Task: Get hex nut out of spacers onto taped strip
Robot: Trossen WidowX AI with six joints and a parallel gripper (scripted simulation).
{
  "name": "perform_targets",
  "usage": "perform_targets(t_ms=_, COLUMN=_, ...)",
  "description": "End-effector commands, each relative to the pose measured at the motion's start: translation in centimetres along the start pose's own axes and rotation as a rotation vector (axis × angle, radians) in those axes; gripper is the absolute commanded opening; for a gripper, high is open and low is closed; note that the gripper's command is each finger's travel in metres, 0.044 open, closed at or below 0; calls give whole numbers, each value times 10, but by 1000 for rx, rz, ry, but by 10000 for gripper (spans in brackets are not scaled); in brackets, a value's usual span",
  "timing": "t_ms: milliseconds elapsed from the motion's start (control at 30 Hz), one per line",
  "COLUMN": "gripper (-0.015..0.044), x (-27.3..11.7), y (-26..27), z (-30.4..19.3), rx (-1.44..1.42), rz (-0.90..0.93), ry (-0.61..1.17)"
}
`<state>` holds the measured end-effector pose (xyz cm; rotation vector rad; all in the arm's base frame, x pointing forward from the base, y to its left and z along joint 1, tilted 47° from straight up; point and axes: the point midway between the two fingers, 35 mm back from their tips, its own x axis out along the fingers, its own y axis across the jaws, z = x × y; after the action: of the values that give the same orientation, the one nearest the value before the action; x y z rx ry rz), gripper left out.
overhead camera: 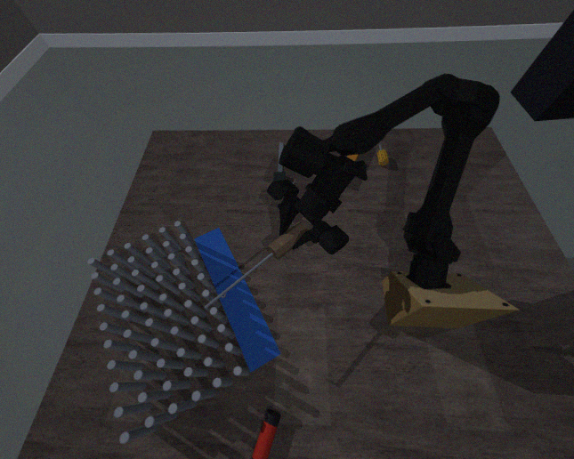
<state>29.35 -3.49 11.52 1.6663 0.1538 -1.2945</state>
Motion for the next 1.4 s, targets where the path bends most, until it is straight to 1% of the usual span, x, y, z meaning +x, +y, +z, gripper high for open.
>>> perform_targets(t_ms=0, gripper=0, x=4, y=-8, z=-24, rx=-72, rz=-48, ry=31)
perform_targets(t_ms=833, gripper=0, x=25, y=-84, z=-133, rx=-440, rz=-272, ry=138)
perform_targets(t_ms=1367, gripper=0, x=43, y=-153, z=-178, rx=-707, rz=-393, ry=166)
